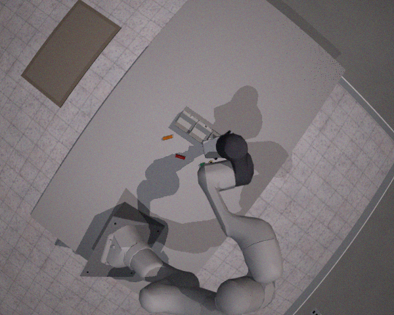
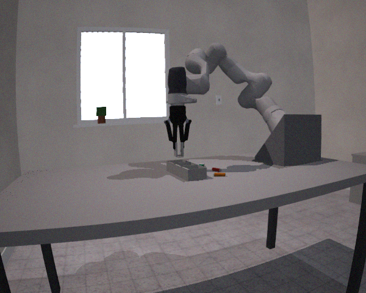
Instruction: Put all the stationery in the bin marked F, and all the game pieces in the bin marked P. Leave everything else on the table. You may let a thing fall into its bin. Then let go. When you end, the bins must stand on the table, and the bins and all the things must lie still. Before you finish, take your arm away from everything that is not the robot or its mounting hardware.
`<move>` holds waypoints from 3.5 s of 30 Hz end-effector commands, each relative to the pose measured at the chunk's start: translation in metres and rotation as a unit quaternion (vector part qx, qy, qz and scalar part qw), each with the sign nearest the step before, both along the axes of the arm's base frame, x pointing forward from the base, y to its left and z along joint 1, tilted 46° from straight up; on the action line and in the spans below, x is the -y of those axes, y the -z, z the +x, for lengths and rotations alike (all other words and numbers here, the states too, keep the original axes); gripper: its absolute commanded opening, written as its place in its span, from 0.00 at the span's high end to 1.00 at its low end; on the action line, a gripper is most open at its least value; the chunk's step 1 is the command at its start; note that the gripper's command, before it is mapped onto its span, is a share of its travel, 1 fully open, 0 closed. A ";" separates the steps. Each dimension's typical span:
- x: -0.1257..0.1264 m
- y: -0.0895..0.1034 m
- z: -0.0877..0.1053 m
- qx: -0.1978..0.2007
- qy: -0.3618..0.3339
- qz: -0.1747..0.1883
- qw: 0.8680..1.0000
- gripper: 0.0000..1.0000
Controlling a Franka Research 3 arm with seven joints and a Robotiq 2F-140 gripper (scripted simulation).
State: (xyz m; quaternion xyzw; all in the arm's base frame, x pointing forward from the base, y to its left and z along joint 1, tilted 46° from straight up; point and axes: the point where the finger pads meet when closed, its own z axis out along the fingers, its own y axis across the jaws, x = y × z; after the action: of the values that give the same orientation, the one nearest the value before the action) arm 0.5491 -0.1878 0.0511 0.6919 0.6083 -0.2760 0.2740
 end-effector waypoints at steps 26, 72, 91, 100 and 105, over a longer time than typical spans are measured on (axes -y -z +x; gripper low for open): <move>0.016 0.016 -0.004 -0.007 -0.003 0.000 1.000 0.87; 0.037 0.037 -0.003 -0.007 -0.003 0.000 1.000 0.81; 0.027 0.027 -0.002 -0.007 -0.003 0.000 1.000 0.81; 0.018 0.018 -0.001 -0.007 -0.003 0.000 1.000 0.81; 0.009 0.010 -0.001 -0.007 -0.003 0.000 1.000 0.81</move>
State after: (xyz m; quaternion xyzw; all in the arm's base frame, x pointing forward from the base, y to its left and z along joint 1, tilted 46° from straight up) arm 0.5496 -0.2021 0.0360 0.6902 0.6108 -0.2765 0.2723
